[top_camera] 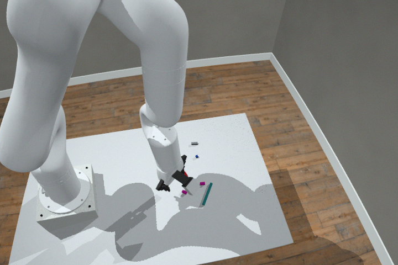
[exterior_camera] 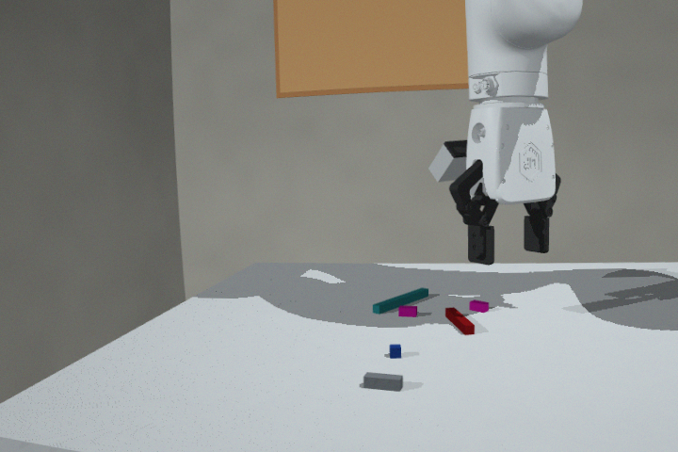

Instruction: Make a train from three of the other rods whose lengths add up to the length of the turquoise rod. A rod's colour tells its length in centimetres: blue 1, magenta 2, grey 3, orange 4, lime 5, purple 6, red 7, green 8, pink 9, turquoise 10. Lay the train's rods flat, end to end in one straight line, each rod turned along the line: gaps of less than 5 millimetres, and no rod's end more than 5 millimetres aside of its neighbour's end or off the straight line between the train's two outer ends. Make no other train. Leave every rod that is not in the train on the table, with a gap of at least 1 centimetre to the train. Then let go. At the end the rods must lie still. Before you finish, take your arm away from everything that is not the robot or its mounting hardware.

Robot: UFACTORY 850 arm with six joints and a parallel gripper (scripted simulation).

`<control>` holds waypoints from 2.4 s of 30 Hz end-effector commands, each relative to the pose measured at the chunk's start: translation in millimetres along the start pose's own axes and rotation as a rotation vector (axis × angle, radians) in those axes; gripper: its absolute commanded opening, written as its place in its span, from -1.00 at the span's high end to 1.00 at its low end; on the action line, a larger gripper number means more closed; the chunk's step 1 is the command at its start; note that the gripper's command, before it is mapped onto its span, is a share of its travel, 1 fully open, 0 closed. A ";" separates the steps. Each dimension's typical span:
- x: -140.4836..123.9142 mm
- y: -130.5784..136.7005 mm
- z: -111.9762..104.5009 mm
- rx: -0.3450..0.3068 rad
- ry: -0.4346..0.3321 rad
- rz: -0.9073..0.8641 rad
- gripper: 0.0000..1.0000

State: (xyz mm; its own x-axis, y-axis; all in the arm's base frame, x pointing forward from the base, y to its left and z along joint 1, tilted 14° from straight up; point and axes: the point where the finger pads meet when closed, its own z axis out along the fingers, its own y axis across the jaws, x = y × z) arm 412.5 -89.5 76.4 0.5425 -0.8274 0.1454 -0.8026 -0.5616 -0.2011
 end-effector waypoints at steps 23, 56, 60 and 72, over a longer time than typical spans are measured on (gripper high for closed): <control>17.2 -9.9 0.8 -0.009 0.018 0.252 -1.00; 79.7 -61.1 1.6 -0.006 0.053 1.427 -1.00; 86.0 -68.7 1.4 -0.003 0.050 1.576 -1.00; 102.1 -91.7 0.2 0.003 0.031 1.993 -1.00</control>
State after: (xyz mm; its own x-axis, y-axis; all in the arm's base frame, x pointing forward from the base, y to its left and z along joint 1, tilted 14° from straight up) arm 532.7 -122.3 106.4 -0.9242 -0.2993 -0.2373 -0.2840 0.9539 -0.0969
